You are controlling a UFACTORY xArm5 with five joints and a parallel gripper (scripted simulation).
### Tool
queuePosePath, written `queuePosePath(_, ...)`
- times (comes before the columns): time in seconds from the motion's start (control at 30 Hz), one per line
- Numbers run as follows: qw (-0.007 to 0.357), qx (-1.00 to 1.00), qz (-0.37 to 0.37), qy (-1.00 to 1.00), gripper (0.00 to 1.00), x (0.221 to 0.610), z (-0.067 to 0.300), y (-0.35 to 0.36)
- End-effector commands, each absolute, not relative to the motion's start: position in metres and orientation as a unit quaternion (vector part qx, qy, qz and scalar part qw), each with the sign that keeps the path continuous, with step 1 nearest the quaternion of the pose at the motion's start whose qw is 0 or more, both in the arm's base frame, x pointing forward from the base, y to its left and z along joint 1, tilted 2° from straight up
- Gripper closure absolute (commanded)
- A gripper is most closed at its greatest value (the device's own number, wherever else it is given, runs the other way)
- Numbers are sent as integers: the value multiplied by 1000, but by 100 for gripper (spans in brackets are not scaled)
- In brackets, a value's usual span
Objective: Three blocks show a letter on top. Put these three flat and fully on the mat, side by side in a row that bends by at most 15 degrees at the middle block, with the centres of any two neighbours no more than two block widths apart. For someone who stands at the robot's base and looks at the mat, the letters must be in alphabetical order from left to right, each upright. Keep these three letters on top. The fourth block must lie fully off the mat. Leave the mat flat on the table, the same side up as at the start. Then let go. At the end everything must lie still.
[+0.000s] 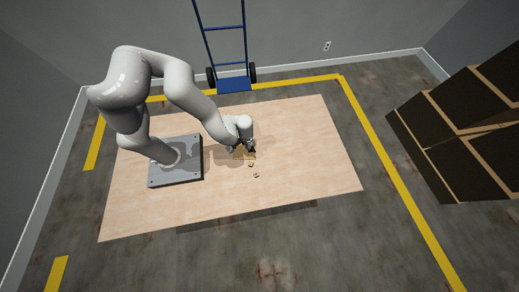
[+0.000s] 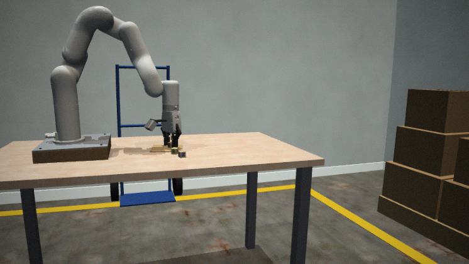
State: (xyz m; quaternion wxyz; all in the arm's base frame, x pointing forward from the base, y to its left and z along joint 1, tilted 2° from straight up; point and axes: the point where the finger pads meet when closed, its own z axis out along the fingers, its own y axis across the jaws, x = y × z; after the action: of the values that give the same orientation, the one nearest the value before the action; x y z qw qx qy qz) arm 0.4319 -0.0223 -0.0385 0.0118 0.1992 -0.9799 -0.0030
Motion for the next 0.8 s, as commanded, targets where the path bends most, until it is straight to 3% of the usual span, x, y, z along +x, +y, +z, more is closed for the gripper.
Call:
queuePosePath(0.0, 10, 199, -3, -980, 37, 433, -37, -22)
queuePosePath(0.4, 10, 199, -3, -980, 37, 433, -37, -22)
queuePosePath(0.43, 10, 199, -3, -980, 58, 433, -37, -22)
queuePosePath(0.77, 10, 199, -3, -980, 58, 433, -37, -22)
